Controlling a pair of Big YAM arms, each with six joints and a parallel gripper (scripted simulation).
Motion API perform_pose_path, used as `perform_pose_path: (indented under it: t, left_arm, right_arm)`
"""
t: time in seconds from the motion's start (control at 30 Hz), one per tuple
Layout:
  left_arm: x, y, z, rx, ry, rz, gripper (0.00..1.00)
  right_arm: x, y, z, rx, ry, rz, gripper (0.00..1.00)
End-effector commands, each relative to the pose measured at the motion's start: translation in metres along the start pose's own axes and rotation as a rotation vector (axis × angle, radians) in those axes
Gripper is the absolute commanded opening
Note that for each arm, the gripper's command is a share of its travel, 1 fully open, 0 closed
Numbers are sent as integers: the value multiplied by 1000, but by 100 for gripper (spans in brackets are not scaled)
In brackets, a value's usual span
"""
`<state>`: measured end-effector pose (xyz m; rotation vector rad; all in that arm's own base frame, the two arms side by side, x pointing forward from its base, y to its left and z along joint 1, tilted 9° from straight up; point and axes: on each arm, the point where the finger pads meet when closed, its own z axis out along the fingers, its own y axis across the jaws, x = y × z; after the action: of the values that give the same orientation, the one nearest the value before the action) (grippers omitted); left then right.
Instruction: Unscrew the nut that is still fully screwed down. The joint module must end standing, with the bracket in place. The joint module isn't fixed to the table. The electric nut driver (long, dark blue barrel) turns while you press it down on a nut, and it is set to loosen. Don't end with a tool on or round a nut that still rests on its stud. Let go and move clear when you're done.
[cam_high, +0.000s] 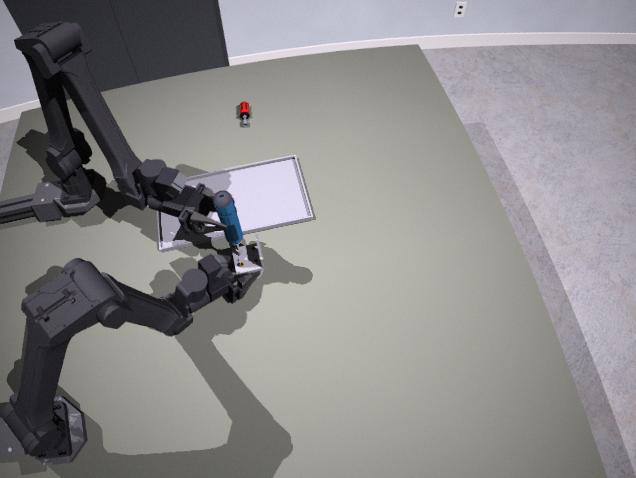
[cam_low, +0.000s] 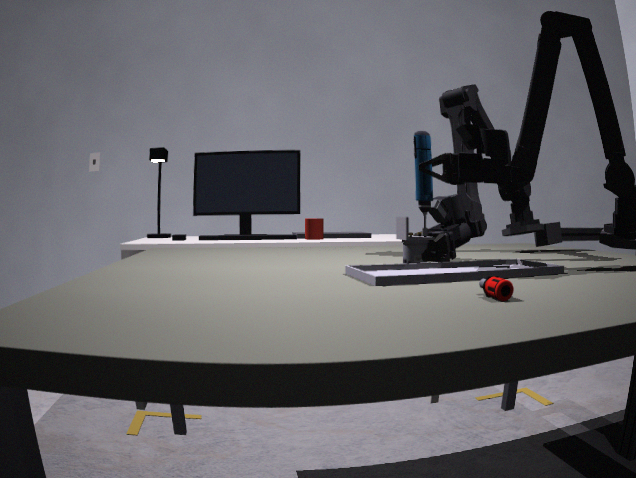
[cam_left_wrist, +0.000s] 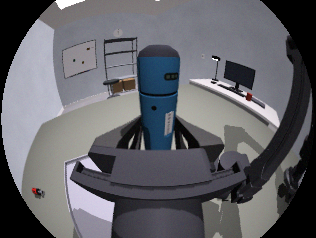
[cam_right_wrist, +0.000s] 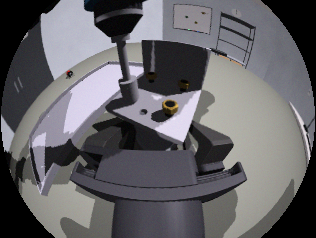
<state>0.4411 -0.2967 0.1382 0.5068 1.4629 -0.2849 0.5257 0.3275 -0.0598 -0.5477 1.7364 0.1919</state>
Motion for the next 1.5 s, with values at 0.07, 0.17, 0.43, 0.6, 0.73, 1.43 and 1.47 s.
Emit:
perform_pose_path:
  t: [0.07, 0.17, 0.43, 0.6, 0.73, 1.43, 1.47]
  left_arm:
    - [-45, -4, 10, 1, -95, -3, 42]
    - [-46, -4, 10, 2, -93, -2, 42]
    - [-52, -4, 11, 0, -103, -3, 42]
    - [-53, -4, 12, 1, -100, -3, 42]
    - [-56, -4, 12, 1, -102, -3, 42]
    - [-65, -4, 13, 1, -103, -2, 42]
    - [-65, -4, 13, 1, -101, -2, 42]
  right_arm:
    - [15, -9, 0, 11, 35, 1, 59]
    - [15, -9, 0, 11, 35, 1, 59]
    - [15, -9, 0, 11, 35, 1, 59]
    - [15, -9, 0, 11, 35, 1, 59]
    - [15, -9, 0, 11, 35, 1, 59]
    - [15, -9, 0, 11, 35, 1, 59]
    - [15, -9, 0, 11, 35, 1, 59]
